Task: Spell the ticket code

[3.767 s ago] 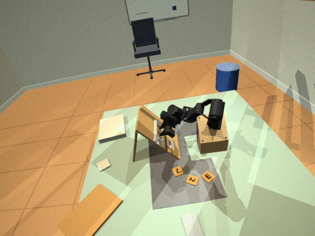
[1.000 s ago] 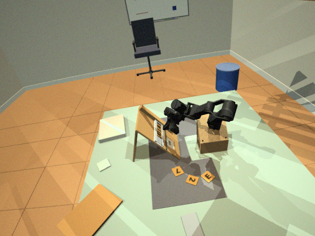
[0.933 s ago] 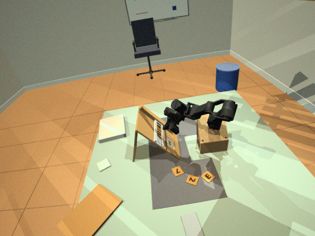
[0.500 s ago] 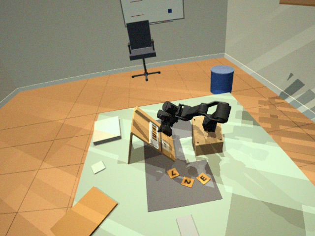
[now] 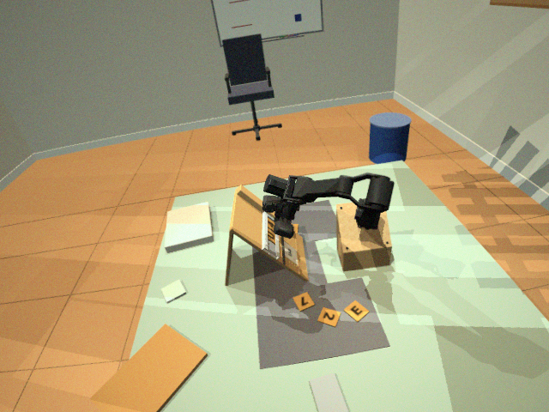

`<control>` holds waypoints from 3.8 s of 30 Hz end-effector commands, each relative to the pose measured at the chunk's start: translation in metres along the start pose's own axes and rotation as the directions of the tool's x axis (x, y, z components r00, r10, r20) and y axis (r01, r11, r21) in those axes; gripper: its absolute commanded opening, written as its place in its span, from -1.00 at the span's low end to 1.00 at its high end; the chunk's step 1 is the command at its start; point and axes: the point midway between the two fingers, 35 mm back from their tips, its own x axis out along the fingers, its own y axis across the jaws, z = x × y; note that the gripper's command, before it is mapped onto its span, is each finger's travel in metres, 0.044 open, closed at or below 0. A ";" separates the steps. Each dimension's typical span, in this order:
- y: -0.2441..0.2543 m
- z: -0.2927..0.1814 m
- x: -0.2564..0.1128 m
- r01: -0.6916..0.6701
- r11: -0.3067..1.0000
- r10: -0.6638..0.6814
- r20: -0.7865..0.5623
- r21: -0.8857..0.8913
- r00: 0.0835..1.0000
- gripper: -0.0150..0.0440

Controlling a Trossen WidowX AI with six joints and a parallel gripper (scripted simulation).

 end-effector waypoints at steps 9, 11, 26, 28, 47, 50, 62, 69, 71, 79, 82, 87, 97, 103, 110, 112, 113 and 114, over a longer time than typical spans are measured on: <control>0.033 0.007 -0.010 -0.051 0.997 0.032 -0.295 -0.057 0.955 -0.49; 0.033 0.007 -0.010 -0.051 0.997 0.032 -0.295 -0.057 0.955 -0.49; 0.032 0.008 -0.007 -0.051 0.997 0.032 -0.295 -0.057 0.955 -0.49; 0.032 0.009 -0.006 -0.051 0.997 0.032 -0.295 -0.057 0.955 -0.49; 0.033 0.013 0.003 -0.052 0.997 0.033 -0.294 -0.057 0.955 -0.49; 0.033 0.013 0.005 -0.052 0.997 0.033 -0.294 -0.057 0.955 -0.49; 0.034 0.016 0.010 -0.052 0.997 0.033 -0.294 -0.057 0.955 -0.49; 0.035 0.017 0.013 -0.052 0.997 0.033 -0.294 -0.057 0.955 -0.49; 0.035 0.017 0.014 -0.052 0.997 0.033 -0.294 -0.057 0.955 -0.49; 0.035 0.019 0.018 -0.052 0.997 0.033 -0.294 -0.057 0.955 -0.49; 0.035 0.019 0.019 -0.052 0.997 0.033 -0.294 -0.057 0.955 -0.49; 0.035 0.019 0.018 -0.052 0.997 0.033 -0.294 -0.057 0.955 -0.49; 0.031 0.018 0.017 -0.052 0.997 0.033 -0.294 -0.057 0.955 -0.49; 0.029 0.018 0.017 -0.052 0.997 0.033 -0.294 -0.057 0.955 -0.49; 0.027 0.017 0.018 -0.052 0.997 0.033 -0.294 -0.057 0.955 -0.49; 0.026 0.017 0.018 -0.052 0.997 0.033 -0.294 -0.057 0.955 -0.49; 0.026 0.017 0.018 -0.052 0.997 0.033 -0.294 -0.057 0.955 -0.49; 0.026 0.017 0.018 -0.052 0.997 0.033 -0.294 -0.057 0.955 -0.49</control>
